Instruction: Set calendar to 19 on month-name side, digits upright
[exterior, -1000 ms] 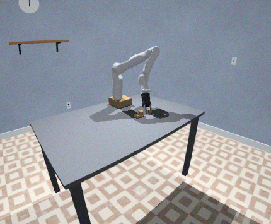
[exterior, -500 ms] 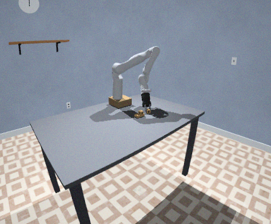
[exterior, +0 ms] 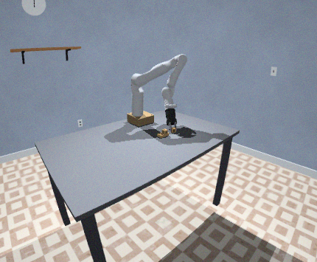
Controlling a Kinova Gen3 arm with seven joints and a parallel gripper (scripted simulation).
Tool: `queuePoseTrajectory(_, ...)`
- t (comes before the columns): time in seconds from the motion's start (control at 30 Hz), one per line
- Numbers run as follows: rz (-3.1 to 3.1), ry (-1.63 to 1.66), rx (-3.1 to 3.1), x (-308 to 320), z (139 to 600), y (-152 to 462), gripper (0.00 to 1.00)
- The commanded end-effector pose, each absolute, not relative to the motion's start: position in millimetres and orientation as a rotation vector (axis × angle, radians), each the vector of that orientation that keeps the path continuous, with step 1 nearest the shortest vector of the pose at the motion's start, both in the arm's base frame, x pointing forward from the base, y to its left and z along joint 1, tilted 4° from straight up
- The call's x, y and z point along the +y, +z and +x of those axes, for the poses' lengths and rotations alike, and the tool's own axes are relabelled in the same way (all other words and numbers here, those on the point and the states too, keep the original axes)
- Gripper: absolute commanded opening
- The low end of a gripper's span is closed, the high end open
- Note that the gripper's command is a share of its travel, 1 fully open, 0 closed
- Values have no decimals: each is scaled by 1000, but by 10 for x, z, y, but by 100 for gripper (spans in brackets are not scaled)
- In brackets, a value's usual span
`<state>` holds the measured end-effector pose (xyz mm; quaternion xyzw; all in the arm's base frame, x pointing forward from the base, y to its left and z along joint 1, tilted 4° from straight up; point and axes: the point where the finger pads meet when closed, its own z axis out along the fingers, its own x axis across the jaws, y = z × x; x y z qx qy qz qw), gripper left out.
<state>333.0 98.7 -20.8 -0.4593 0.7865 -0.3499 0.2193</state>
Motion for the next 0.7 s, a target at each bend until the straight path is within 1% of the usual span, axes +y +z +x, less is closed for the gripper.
queuePoseTrajectory(0.0, -1270, -968, 2176, 988, 3332, -204, 57)
queuePoseTrajectory(0.53, -1270, -968, 2176, 988, 3331, -185, 57)
queuePoseTrajectory(0.67, -1270, -968, 2176, 989, 3324, -89, 57)
